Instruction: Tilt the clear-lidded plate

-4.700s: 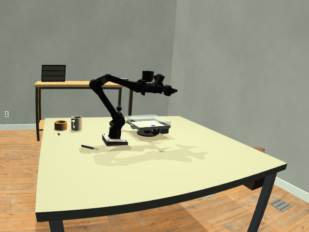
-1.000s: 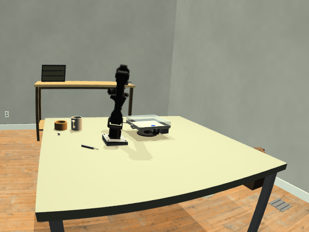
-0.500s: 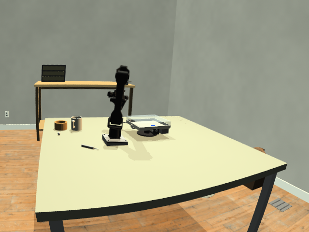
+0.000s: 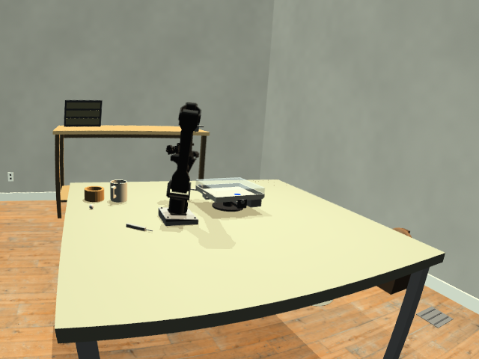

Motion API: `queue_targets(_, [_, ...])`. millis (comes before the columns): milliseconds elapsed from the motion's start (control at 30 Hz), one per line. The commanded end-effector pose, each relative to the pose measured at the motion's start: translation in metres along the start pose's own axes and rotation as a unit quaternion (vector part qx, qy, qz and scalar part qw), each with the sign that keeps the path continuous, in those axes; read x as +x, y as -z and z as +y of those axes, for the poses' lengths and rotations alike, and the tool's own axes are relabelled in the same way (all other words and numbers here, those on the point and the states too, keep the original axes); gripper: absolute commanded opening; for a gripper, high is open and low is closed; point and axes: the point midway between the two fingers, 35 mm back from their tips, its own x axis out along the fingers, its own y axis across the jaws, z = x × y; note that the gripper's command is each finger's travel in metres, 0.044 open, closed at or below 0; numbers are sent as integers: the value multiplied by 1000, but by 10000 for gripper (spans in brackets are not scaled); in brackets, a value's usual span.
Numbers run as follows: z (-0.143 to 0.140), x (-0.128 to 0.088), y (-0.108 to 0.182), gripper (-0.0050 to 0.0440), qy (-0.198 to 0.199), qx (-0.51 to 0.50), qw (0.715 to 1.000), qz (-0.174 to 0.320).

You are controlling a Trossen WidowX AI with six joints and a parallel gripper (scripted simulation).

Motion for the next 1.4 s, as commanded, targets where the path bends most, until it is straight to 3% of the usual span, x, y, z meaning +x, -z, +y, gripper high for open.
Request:
queue_targets(0, [1, 3, 1, 300, -2, -2, 1000, 2])
queue_targets(33, [1, 3, 1, 150, -2, -2, 1000, 2])
queue_targets(1367, [3, -12, 7, 150, 0, -2, 1000, -24])
